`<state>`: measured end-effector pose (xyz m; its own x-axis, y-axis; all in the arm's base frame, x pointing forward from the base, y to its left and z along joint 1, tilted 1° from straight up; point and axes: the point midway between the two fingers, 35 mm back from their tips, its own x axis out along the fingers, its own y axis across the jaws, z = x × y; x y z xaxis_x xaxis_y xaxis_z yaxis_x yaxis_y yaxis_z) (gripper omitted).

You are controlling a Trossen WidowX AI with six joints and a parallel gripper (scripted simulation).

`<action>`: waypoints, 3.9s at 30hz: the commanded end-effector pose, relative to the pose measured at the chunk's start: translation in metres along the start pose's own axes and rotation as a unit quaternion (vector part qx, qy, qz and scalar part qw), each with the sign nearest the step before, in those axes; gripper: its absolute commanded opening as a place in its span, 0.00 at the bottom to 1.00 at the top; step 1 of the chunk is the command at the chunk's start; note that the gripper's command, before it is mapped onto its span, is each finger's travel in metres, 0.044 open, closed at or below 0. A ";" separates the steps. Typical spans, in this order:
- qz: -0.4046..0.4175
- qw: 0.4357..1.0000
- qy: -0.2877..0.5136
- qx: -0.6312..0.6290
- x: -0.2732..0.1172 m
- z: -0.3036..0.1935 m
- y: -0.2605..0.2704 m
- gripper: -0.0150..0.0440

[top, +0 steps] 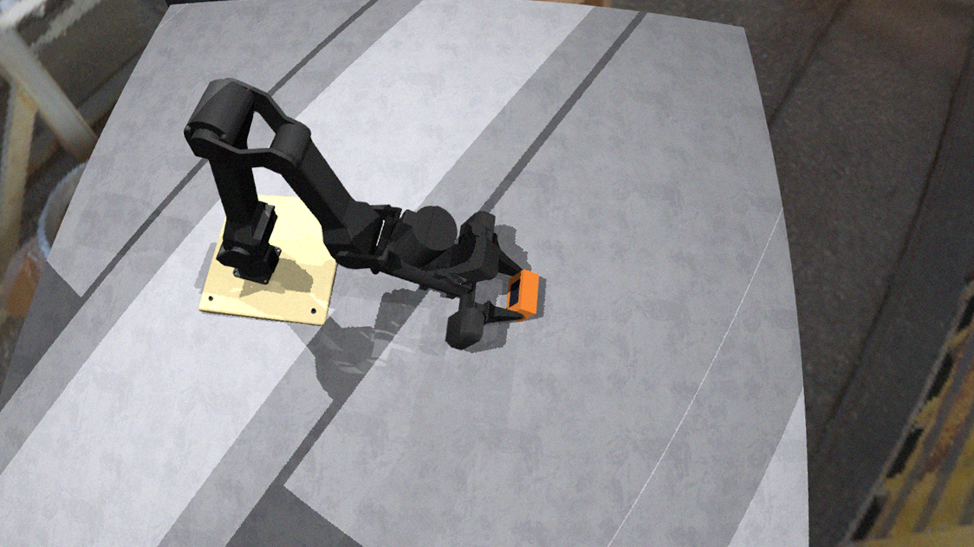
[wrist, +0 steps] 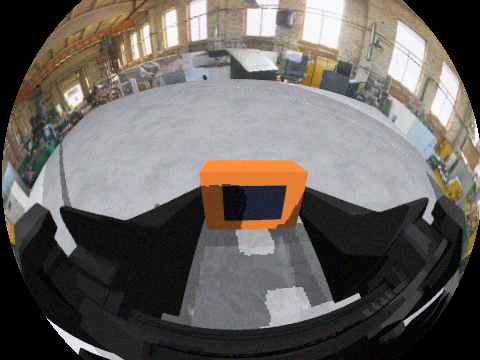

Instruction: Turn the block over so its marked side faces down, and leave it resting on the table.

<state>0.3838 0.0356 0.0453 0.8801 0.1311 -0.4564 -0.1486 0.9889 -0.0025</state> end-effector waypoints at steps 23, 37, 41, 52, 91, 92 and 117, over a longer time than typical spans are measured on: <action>0.004 0.997 -0.079 0.001 -0.019 -0.008 0.002 0.25; 0.004 0.997 -0.079 0.001 -0.019 -0.008 0.002 0.70; 0.004 0.997 -0.079 0.001 -0.019 -0.008 0.002 0.88; 0.004 0.997 -0.079 0.001 -0.019 -0.008 0.002 1.00; 0.004 0.991 0.137 0.000 -0.030 0.031 0.001 1.00; 0.004 0.988 0.154 0.000 -0.038 0.034 0.001 1.00; 0.004 0.971 0.238 0.000 -0.068 0.050 0.002 1.00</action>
<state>0.3421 0.0324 0.1165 0.5961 0.1020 -0.7964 -0.1544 0.9879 0.0109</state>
